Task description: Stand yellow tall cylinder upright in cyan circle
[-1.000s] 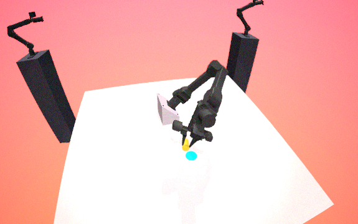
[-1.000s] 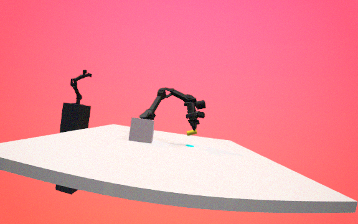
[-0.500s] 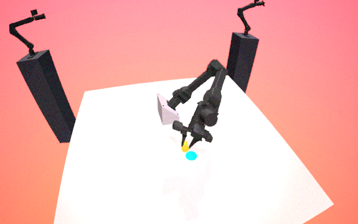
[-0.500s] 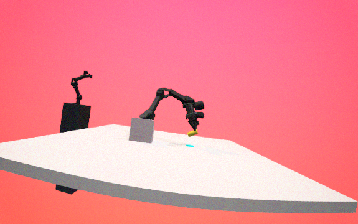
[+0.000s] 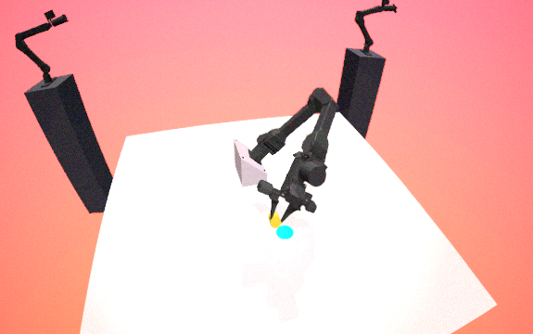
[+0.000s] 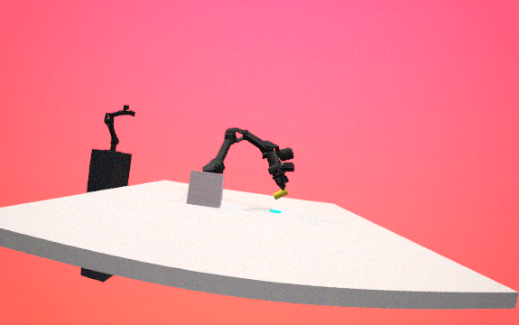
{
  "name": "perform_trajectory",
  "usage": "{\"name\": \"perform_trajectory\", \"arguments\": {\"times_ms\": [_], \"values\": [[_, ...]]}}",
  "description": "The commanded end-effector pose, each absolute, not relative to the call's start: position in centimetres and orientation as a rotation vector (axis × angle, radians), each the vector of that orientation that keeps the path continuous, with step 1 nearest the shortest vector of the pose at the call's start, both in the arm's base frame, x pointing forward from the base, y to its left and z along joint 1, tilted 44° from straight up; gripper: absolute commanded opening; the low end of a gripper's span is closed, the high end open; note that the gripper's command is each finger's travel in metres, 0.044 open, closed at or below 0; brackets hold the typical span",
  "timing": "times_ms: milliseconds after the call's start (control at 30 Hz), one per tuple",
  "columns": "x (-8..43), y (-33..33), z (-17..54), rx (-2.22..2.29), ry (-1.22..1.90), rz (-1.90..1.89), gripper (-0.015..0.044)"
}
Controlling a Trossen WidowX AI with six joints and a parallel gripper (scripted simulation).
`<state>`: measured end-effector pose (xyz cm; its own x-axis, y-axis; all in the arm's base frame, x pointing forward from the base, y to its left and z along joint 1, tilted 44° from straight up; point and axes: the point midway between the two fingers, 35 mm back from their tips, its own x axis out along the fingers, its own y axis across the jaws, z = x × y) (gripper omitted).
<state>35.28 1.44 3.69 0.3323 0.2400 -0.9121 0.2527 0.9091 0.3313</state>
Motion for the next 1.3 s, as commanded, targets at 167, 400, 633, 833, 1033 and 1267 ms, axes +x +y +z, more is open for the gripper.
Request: {"name": "perform_trajectory", "arguments": {"times_ms": [167,400,633,833,1033,1267], "values": [[35.22,1.47,3.64,0.454,1.188,-0.043,0.0105],[35.25,1.52,3.68,0.453,1.144,-0.063,0.0105],[35.27,1.58,3.76,0.455,1.098,-0.081,0.0105],[35.27,1.63,3.85,0.457,1.059,-0.097,0.0105],[35.24,1.67,3.98,0.462,1.018,-0.111,0.0105],[35.19,1.72,4.16,0.469,0.971,-0.127,0.0105]]}}
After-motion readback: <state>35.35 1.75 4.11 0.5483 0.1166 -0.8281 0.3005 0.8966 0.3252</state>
